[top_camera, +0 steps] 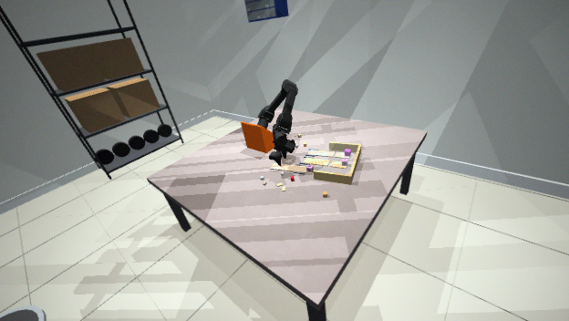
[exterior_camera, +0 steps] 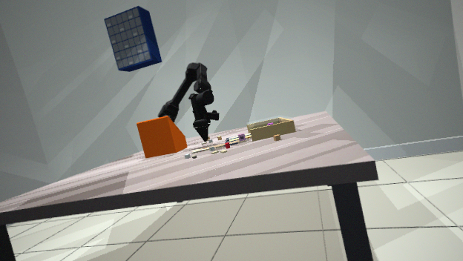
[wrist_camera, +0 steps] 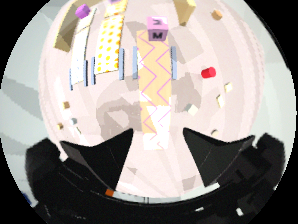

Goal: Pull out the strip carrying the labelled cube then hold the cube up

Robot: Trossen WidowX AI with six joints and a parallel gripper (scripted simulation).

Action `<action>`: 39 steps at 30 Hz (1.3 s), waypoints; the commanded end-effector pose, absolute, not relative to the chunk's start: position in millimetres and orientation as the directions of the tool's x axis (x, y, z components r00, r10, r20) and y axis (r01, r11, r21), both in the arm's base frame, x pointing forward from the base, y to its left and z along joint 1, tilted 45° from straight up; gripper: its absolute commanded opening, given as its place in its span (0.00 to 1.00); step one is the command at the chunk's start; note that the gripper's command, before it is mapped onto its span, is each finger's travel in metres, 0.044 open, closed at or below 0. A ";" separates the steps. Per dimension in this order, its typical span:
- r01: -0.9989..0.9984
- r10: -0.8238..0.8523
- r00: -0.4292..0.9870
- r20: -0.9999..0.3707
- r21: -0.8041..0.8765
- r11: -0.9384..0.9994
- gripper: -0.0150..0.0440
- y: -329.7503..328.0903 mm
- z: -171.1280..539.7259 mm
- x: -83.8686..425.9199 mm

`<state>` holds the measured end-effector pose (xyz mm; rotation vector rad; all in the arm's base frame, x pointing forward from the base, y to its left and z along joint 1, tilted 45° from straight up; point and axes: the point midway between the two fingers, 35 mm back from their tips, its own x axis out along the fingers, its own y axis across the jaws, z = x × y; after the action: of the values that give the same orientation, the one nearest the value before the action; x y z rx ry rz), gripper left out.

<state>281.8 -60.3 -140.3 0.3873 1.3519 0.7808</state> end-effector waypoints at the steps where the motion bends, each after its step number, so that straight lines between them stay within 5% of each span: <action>1: -0.273 0.696 0.029 -0.718 0.664 0.696 1.00 -58.9 -134.9 297.3; 39: -0.278 0.697 0.034 -0.716 0.663 0.695 1.00 -50.3 -89.5 436.1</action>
<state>425.2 -52.7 -89.3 0.3746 1.3333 0.7802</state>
